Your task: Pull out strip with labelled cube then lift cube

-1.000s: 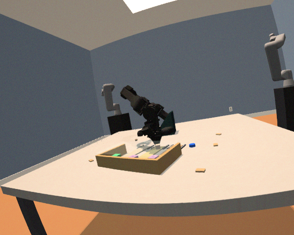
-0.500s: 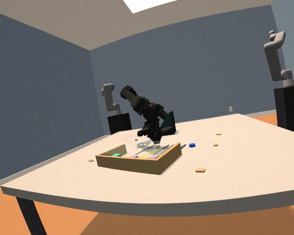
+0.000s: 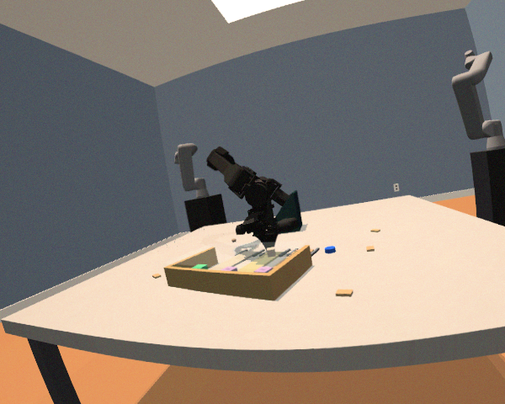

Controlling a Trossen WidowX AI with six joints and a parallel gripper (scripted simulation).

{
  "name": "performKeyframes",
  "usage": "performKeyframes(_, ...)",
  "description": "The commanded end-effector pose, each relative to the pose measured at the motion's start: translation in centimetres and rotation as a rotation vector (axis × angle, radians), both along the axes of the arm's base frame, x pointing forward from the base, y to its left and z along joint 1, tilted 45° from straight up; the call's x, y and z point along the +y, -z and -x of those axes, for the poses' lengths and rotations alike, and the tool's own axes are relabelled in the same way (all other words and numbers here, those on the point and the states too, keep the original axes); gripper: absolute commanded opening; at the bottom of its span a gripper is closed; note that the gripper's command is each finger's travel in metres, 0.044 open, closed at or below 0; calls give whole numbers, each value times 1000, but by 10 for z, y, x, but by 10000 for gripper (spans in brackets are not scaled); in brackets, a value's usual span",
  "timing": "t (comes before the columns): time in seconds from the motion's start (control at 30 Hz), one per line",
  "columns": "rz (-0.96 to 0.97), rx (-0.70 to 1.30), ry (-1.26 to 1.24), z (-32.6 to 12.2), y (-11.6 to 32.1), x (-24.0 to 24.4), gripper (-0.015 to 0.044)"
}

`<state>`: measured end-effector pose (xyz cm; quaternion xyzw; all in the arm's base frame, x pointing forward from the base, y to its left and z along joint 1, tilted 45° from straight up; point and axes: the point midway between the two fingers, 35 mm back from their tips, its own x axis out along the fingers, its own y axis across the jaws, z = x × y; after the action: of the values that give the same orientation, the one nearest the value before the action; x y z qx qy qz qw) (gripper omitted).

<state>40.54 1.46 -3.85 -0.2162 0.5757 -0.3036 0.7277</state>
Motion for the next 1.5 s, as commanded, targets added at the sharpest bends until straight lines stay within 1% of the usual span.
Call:
performKeyframes(0.0, 6, 2, 0, -1, 2, -2, 0)
performKeyframes(0.97, 6, 2, 0, -6, 4, -4, 0)
performKeyframes(1.47, 6, 3, 0, 16, 10, -2, 0)
